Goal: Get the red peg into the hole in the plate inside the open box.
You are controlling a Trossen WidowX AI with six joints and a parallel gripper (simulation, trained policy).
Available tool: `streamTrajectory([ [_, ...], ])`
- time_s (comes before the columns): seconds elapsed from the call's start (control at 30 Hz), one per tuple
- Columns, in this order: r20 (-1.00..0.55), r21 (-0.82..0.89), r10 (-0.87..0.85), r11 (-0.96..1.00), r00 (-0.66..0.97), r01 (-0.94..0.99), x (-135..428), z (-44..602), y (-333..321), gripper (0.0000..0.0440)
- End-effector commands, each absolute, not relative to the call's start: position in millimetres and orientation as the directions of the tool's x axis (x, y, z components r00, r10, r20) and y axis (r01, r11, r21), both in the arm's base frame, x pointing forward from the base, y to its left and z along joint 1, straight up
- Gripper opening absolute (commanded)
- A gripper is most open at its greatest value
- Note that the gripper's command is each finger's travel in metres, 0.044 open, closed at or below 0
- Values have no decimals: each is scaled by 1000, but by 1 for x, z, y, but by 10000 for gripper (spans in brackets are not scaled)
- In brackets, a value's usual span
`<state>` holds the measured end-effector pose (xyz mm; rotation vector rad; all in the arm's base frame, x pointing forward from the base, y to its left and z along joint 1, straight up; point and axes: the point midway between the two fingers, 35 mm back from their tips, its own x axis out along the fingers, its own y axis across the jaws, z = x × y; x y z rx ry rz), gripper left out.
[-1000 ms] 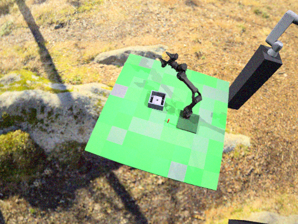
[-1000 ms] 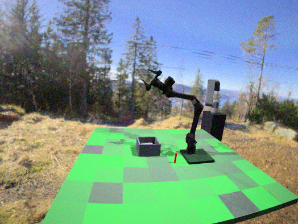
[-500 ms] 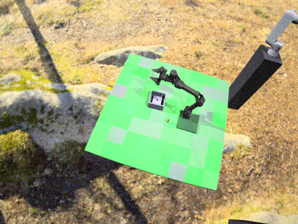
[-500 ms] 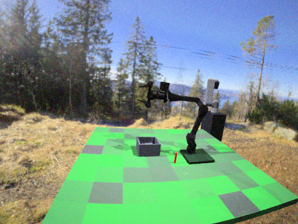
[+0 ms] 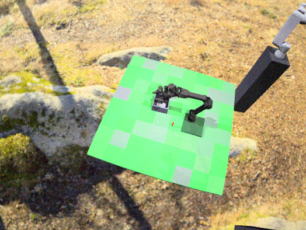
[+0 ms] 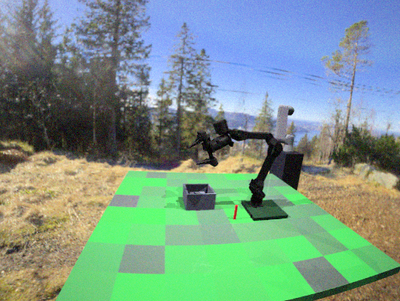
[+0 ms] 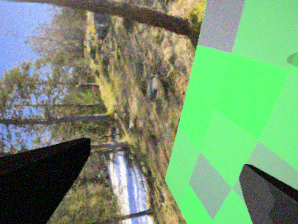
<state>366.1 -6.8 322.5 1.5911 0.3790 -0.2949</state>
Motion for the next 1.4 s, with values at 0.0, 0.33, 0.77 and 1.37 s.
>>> streamTrajectory([
  [0.0, -533, 846, 90, 37, 842, 532, 348, 292, 17, 440],
  [0.33, -774, 632, 119, 199, 622, 749, 298, 227, 59, 440],
  [0.77, -963, 261, 35, 381, 268, 887, 221, 158, 84, 440],
  [1.37, -990, 110, -33, 466, 141, 878, 195, 74, 95, 440],
])
